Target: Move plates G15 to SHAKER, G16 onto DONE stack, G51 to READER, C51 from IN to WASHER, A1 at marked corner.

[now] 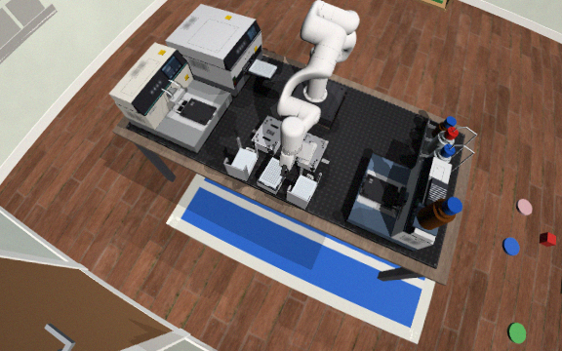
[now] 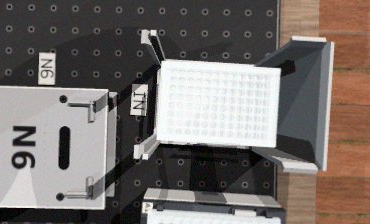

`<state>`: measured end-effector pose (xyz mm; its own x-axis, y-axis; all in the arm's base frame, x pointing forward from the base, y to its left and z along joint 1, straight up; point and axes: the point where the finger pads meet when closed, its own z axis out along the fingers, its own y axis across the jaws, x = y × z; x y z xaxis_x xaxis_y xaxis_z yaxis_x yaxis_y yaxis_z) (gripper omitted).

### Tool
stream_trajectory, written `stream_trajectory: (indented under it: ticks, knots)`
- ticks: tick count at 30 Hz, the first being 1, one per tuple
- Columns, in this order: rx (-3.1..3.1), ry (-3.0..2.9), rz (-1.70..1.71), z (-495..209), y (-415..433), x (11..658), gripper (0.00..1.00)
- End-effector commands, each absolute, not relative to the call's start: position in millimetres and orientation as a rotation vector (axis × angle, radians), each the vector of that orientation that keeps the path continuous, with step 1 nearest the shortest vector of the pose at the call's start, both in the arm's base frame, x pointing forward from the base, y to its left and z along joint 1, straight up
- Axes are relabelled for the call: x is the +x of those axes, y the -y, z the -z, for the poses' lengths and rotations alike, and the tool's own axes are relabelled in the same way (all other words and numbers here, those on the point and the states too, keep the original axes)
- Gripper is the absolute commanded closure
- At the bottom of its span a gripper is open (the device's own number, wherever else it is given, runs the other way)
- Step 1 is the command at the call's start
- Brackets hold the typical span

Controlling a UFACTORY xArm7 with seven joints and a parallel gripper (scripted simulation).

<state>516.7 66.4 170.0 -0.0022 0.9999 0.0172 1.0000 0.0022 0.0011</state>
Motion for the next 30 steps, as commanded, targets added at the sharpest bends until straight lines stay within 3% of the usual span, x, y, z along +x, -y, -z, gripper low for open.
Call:
stream_trajectory:
  ticks: [1, 30]
  knots:
    - [-2.423, 2.002, 0.014, -172.1, -73.0, 518.6, 0.00]
    - [-3.010, 0.892, 0.014, -172.3, -114.3, 521.8, 0.00]
